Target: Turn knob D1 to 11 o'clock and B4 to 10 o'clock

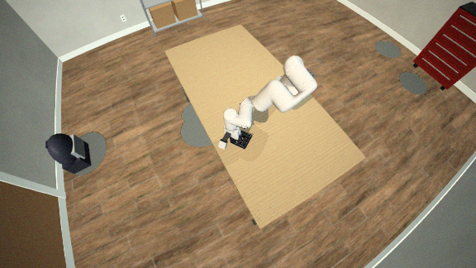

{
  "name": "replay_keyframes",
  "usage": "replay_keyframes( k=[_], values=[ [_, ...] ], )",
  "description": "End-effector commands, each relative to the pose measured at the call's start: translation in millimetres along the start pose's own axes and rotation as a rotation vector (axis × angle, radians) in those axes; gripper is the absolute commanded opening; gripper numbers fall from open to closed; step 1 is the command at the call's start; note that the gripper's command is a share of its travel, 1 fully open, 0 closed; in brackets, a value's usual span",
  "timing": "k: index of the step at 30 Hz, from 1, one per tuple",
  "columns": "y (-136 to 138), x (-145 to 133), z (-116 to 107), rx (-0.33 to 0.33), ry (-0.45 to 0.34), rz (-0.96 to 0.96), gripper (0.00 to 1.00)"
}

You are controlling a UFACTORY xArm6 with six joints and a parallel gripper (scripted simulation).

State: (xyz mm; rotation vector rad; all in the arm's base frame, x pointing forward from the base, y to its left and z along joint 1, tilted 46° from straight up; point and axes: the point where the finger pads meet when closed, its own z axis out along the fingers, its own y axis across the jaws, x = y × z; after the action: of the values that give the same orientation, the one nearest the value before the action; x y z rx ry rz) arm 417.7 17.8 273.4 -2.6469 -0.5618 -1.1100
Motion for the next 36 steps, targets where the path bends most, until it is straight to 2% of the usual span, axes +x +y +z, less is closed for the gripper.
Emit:
replay_keyframes(
  k=[1,20,36],
  values=[
    [0.3,1.1,-0.7,-0.002,0.002,0.029,0.08],
    [0.3,1.1,-0.7,-0.001,0.002,0.273,0.08],
    [0.3,1.1,-0.7,-0.001,0.002,0.640,0.08]
  ],
)
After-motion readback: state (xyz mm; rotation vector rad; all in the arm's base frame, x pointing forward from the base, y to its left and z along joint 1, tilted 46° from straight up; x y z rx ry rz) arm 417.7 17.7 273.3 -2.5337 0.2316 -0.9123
